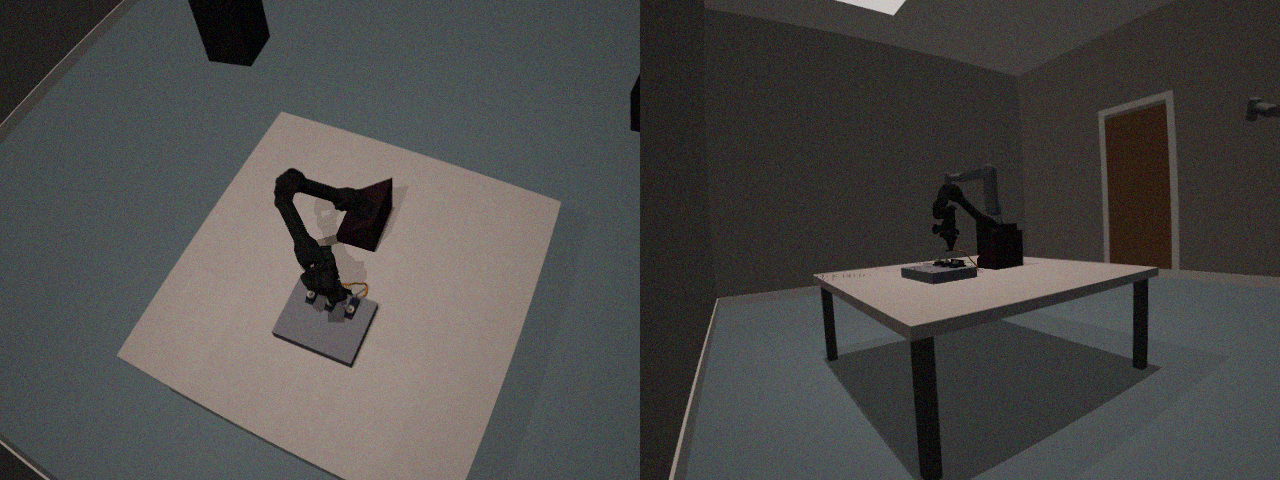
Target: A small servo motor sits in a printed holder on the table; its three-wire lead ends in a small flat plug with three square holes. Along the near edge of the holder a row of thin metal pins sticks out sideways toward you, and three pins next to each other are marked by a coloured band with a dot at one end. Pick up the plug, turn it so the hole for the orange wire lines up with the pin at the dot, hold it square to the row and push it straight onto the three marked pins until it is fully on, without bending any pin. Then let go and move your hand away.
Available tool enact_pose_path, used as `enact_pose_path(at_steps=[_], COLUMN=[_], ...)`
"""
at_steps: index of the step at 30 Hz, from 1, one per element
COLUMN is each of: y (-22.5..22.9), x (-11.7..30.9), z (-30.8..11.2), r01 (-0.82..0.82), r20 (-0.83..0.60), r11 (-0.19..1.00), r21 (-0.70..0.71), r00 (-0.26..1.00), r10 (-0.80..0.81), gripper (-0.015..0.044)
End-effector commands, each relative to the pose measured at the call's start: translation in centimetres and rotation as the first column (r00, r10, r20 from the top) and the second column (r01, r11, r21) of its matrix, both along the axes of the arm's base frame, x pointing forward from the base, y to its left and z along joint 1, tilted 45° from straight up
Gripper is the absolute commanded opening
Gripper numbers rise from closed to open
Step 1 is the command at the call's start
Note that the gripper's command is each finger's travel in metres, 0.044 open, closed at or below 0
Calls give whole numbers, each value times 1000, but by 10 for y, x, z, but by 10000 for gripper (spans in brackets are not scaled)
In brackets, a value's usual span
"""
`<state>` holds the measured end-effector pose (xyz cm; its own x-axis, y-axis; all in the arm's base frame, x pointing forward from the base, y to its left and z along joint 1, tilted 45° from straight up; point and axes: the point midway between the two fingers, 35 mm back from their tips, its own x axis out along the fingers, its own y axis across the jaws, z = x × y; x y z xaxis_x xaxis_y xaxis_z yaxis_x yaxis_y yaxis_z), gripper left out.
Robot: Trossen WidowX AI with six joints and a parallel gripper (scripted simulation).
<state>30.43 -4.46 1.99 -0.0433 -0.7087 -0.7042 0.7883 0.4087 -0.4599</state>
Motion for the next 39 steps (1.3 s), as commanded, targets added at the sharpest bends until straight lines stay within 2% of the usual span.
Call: enact_pose_path(at_steps=[1,12,25,39], y=[0,-5,-13,-41], x=[-15,-60,-114,-119], z=[2,5,2,-26], r01=[-77,-288,-492,-500], r20=[-74,-287,-494,-504], r11=[997,955,851,845], r21=[14,68,184,191], r00=[994,911,702,688], r10=[78,295,513,522], gripper=[0,0,0,0])
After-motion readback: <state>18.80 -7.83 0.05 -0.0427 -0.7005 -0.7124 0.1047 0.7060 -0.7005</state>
